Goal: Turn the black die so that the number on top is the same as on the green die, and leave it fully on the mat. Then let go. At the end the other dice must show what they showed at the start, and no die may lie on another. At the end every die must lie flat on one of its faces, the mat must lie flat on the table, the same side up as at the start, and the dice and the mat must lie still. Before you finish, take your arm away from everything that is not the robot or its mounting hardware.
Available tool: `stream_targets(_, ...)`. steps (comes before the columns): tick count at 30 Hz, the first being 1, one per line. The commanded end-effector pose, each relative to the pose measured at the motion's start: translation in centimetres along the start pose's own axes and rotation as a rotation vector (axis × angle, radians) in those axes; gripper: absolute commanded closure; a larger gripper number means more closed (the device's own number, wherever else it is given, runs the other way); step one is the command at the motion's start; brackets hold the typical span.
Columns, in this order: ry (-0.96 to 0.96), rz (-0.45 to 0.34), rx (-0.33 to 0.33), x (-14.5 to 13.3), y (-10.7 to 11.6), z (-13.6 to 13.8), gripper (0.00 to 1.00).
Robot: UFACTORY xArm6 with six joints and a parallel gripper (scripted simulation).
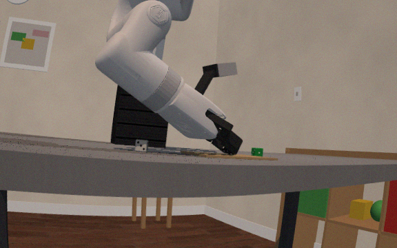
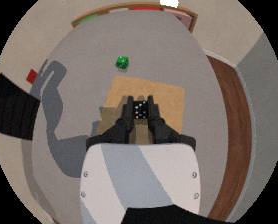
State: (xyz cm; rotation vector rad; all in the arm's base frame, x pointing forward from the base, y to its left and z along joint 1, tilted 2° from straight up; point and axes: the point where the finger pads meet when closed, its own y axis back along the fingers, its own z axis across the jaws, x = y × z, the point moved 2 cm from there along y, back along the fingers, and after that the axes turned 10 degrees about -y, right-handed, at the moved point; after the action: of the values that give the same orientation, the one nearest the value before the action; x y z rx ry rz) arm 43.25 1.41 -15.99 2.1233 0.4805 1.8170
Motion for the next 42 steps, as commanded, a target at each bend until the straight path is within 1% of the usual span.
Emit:
stream_targets(1,0.003,-0.001,-0.002,0.08,0.1,0.13,0.85)
stream_targets(32,0.003,-0.001,-0.002,0.08,0.1,0.13,0.85)
stream_targets(33,0.003,-0.001,-0.002,0.08,0.1,0.13,0.81)
stream_targets(35,0.003,-0.001,-0.002,0.08,0.1,0.13,0.81)
stream_targets(36,0.003,-0.001,-0.002,0.08,0.1,0.13,0.77)
stream_targets(40,0.003,-0.001,-0.002,0.08,0.1,0.13,0.77)
stream_targets(41,0.003,-0.001,-0.002,0.08,0.1,0.13,0.72)
stream_targets(42,0.003,-0.001,-0.002,0.08,0.1,0.13,0.72)
